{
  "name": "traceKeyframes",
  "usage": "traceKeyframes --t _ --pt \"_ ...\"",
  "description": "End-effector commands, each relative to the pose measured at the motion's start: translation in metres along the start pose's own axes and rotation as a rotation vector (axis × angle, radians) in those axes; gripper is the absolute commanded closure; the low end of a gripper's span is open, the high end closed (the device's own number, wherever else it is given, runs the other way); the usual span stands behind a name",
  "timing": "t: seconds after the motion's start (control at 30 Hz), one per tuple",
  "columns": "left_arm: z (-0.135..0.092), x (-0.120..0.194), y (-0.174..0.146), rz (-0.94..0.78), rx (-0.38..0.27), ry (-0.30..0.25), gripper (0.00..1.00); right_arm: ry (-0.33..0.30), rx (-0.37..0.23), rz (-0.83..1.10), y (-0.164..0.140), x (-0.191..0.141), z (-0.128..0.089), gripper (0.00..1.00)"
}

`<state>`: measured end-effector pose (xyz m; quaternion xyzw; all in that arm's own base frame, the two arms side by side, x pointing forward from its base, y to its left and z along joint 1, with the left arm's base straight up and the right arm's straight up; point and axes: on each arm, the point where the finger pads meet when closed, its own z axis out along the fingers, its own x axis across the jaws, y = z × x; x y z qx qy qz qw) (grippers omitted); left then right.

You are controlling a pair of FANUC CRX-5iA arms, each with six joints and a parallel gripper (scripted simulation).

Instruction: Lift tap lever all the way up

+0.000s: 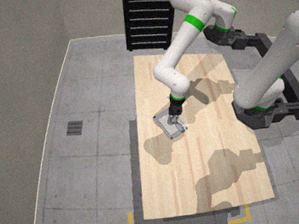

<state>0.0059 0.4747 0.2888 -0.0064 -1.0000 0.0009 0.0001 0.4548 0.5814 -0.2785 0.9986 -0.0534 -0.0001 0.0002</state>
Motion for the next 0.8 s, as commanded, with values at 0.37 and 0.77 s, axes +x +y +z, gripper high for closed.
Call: traceKeyframes --t 0.37,0.77 --pt "-0.0008 -0.0001 0.0002 0.000 -0.002 0.000 0.00 0.001 0.002 0.000 -0.0010 0.0008 -0.0017 0.00" --pt "-0.0008 -0.0001 0.0002 0.000 -0.002 0.000 0.00 0.001 0.002 0.000 -0.0010 0.0008 -0.0017 0.00"
